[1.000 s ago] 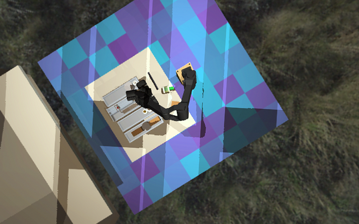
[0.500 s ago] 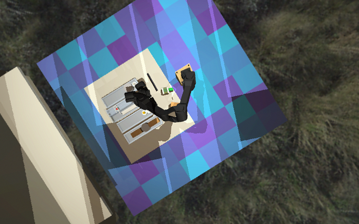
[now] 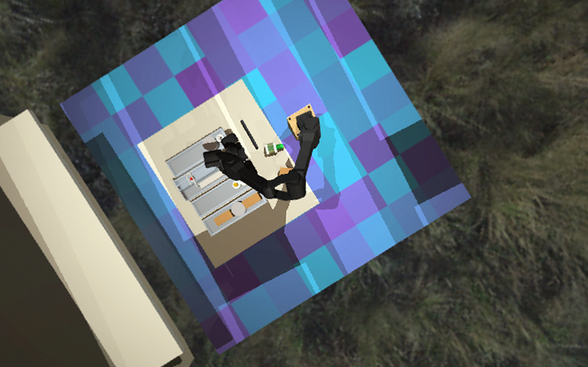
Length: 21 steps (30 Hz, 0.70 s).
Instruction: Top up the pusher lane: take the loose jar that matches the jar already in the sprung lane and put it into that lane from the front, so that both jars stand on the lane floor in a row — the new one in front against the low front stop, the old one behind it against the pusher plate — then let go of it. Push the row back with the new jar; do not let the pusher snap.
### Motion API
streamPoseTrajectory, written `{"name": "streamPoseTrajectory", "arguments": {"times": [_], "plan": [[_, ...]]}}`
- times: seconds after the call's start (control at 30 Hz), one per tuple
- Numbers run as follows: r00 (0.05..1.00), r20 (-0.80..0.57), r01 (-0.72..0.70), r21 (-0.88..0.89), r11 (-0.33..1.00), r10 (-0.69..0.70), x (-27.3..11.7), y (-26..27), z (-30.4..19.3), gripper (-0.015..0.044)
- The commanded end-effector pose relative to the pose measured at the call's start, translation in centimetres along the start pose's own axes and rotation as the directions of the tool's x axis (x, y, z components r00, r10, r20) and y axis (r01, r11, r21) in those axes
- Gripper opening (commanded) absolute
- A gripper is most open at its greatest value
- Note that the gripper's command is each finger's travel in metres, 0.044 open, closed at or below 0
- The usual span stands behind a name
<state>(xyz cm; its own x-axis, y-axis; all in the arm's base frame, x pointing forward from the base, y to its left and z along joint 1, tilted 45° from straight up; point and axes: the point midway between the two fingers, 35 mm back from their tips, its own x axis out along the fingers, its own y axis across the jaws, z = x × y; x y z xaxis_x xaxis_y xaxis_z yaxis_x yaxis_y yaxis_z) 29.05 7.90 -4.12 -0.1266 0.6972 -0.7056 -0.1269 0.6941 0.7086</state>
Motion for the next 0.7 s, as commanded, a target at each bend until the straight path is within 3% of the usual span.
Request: {"name": "streamPoseTrajectory", "arguments": {"times": [0.0,0.67], "plan": [[1.000,0.019,0.002,-0.015,1.000,-0.002,-0.17,0.08,0.94,0.0000],[1.000,0.019,0.002,-0.015,1.000,-0.002,-0.19,0.11,1.73,0.0000]]}}
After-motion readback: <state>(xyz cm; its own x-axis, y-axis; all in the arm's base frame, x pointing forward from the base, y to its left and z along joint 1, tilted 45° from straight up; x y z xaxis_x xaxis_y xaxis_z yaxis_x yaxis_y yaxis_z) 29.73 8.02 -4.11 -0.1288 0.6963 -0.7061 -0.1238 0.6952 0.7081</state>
